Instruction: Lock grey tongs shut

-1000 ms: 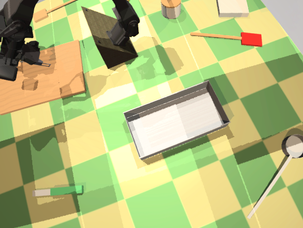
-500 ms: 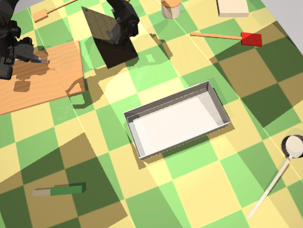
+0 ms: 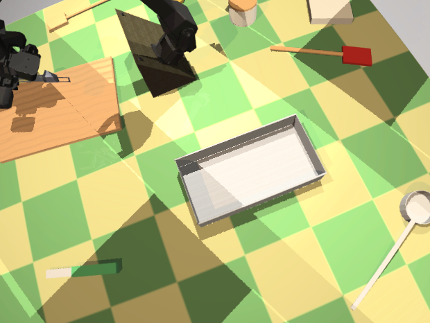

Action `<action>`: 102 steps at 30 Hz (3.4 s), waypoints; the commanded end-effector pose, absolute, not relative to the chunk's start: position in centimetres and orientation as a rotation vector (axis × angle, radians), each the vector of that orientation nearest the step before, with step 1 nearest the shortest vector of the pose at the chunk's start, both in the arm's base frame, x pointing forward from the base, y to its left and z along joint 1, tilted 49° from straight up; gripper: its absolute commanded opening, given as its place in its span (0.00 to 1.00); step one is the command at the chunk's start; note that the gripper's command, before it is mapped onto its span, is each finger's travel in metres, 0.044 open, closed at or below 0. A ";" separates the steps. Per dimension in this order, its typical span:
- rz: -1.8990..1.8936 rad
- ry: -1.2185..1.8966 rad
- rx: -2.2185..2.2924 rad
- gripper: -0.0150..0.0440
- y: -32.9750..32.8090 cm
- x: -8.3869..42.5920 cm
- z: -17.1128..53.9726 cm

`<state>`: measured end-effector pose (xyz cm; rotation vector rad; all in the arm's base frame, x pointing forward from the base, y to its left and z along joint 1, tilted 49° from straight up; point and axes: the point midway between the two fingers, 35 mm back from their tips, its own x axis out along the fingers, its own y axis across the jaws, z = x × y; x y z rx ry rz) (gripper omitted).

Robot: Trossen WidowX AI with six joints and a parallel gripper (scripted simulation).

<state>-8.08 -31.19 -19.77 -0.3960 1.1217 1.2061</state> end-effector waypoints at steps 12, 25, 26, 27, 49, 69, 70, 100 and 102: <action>1.188 0.944 -0.257 0.00 -31.1 -8.4 -17.9; 1.180 0.865 -0.195 0.00 -30.9 -8.4 -16.9; 1.180 0.865 -0.195 0.00 -30.9 -8.4 -16.9; 1.180 0.865 -0.195 0.00 -30.9 -8.4 -16.9; 1.180 0.865 -0.195 0.00 -29.0 -8.2 -19.2; 1.180 0.866 -0.195 0.00 -26.7 -7.9 -21.6; 1.180 0.866 -0.195 0.00 -26.6 -7.9 -21.7; 1.180 0.865 -0.195 0.00 -22.7 -7.2 -24.5; 1.180 0.865 -0.195 0.00 -22.6 -7.2 -24.6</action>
